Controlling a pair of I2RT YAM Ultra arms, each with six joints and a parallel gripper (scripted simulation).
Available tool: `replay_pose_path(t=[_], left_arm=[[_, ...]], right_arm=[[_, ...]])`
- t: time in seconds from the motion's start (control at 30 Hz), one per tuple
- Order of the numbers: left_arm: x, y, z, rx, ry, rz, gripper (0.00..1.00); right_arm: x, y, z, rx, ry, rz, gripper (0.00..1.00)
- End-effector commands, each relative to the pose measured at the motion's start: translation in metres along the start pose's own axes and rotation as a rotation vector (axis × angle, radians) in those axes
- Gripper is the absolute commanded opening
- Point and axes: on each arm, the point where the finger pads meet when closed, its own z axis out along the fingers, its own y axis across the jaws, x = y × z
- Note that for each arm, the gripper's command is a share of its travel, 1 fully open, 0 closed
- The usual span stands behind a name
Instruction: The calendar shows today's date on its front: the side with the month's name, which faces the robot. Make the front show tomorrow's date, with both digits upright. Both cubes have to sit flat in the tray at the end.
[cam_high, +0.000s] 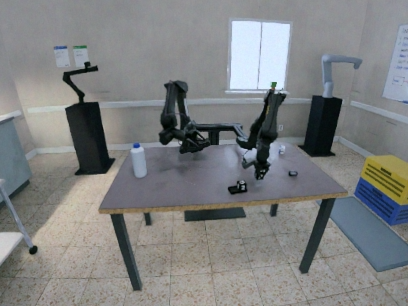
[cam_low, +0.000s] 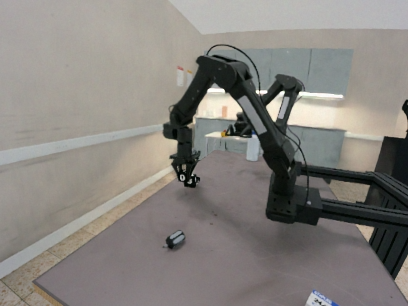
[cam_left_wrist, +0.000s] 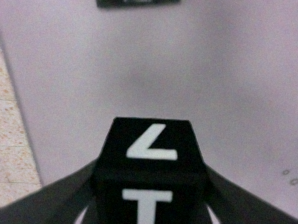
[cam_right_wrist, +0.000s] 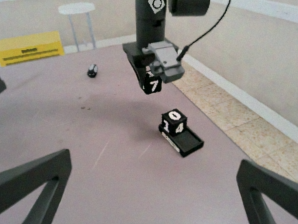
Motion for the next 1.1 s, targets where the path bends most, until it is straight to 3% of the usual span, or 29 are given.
replay_pose_path(t=[0.0,0.3,0.53,0.73,0.87,1.03,1.07], left_arm=[[0.001,0.014,-0.006,-0.075,-0.034,0.019,0.35],[0.016,-0.001,0.029,-0.014,-0.020,0.018,0.35],[0.028,0.002,0.045,-0.019,-0.021,0.015,0.35],[0.030,0.006,0.038,-0.047,-0.026,0.015,0.35],[0.034,0.000,0.058,-0.016,-0.021,0.016,0.35],[0.026,0.011,0.062,-0.033,-0.023,0.017,0.35],[0.030,0.010,0.059,-0.039,-0.024,0.015,0.47]], right_arm=[[-0.010,-0.004,0.002,-0.016,-0.024,-0.026,1.00],[-0.009,-0.005,0.011,-0.042,-0.015,-0.029,1.00],[-0.009,-0.005,0.016,-0.055,-0.011,-0.027,1.00],[-0.009,-0.004,0.016,-0.058,-0.011,-0.023,1.00],[-0.009,-0.003,0.016,-0.059,-0.011,-0.024,1.00],[-0.009,-0.003,0.016,-0.059,-0.011,-0.024,1.00],[-0.009,-0.003,0.016,-0.059,-0.011,-0.024,1.00]])
